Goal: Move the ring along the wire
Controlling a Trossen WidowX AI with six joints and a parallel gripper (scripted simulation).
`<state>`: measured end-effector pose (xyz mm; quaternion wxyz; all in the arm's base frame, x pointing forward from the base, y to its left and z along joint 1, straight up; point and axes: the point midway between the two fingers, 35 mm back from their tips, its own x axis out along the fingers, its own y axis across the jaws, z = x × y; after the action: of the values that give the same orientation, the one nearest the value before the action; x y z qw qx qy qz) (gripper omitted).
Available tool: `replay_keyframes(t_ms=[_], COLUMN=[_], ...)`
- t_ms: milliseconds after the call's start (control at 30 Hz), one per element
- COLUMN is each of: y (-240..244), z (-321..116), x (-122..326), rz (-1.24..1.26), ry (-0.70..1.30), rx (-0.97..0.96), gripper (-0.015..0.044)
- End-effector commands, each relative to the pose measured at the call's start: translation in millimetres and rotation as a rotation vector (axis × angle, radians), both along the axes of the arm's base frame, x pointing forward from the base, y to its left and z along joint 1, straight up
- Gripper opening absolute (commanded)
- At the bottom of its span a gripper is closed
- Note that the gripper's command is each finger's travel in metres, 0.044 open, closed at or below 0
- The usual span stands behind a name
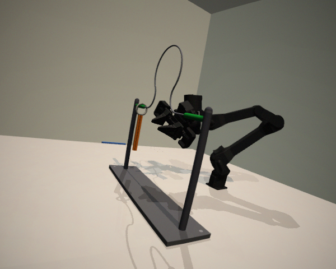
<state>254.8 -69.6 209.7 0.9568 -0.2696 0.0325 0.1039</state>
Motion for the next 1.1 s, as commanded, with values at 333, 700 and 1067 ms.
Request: replay_keyframes(t_ms=[333,700,1067], y=[-48.2,-51.7,-56.2], z=[-105.9,-109.8,-76.8], x=[-57.6,-56.7,-15.4], rz=[-0.320,-0.358,-0.368], ry=[0.129,0.130,0.068], rx=[0.488,0.534,0.523], gripper=[0.0160,0.0160,0.0160])
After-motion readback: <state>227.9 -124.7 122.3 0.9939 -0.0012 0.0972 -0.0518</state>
